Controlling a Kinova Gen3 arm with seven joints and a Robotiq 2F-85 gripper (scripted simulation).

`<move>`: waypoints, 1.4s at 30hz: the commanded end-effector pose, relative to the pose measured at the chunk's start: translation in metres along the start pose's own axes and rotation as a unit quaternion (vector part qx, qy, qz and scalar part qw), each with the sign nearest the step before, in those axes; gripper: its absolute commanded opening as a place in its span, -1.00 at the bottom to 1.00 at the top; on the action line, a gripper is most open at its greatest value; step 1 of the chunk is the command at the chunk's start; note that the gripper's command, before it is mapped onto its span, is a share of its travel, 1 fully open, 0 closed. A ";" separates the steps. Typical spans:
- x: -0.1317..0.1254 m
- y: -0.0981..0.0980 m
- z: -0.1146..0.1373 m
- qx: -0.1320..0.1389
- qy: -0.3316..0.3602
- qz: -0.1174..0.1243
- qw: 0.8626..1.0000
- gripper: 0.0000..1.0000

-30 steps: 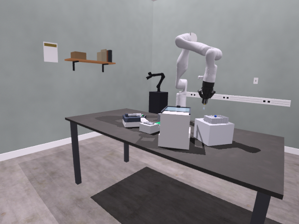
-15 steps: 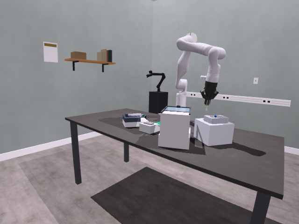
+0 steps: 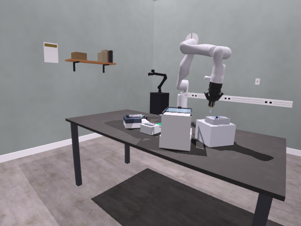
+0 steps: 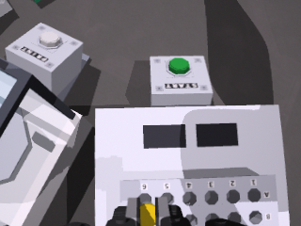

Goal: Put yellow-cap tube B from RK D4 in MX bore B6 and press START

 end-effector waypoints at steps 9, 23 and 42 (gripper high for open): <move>-0.003 -0.004 -0.013 0.000 0.000 0.000 1.000 -0.80; -0.003 0.005 -0.015 0.000 0.000 0.000 1.000 -0.80; -0.003 0.017 -0.018 0.000 0.000 0.000 1.000 -0.80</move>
Point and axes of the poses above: the point where the finger pads meet when closed, its own y axis out along the fingers, its own x axis across the jaws, z = x × y, the point moved 6 cm from there along -y, back along the fingers, and after that the axes turned 3 degrees about -y, right-handed, at the moved point
